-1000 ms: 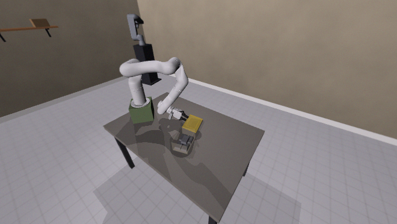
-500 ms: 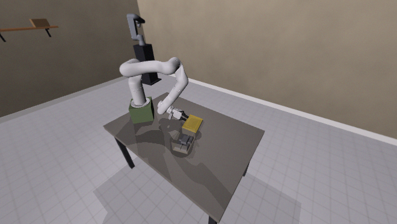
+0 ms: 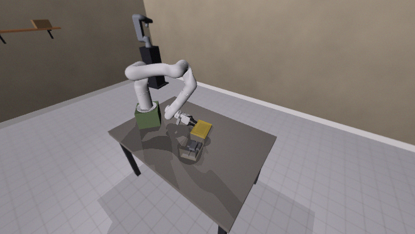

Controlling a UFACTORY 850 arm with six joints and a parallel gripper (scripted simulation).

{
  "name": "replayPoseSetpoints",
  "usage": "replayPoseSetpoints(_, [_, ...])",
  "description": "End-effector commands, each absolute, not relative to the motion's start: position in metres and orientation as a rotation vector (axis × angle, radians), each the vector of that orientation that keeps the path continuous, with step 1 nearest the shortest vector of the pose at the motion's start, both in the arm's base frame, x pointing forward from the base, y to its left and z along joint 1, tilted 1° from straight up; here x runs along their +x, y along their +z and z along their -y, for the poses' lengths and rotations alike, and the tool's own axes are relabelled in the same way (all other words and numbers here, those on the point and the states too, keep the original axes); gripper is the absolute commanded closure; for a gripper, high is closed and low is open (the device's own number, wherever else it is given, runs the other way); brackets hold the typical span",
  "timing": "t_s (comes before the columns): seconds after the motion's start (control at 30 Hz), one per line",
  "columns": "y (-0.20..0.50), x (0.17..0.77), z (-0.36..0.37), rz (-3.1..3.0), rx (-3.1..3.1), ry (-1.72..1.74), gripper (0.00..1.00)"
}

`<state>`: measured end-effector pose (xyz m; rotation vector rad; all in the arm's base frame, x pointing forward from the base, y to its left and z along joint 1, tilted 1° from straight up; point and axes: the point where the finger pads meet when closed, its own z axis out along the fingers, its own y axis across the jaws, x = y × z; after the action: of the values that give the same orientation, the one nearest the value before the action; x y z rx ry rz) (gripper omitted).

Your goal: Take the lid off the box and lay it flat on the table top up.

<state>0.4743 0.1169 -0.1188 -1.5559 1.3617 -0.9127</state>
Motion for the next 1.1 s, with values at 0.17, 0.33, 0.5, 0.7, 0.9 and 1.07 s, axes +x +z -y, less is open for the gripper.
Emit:
replayPoseSetpoints(0.17, [-0.118, 0.473, -0.117, -1.361, -1.555, -0.913, 0.52])
replayPoseSetpoints(0.33, [-0.118, 0.471, -0.116, -1.361, -1.555, -0.913, 0.52])
replayPoseSetpoints(0.5, [-0.118, 0.466, -0.116, -1.361, -1.555, -0.913, 0.52])
replayPoseSetpoints(0.7, [-0.119, 0.459, -0.115, -1.361, -1.555, -0.913, 0.52])
replayPoseSetpoints(0.9, [-0.119, 0.456, -0.114, -1.361, -1.555, -0.913, 0.52])
replayPoseSetpoints(1.07, [-0.119, 0.456, -0.114, -1.361, -1.555, -0.913, 0.52])
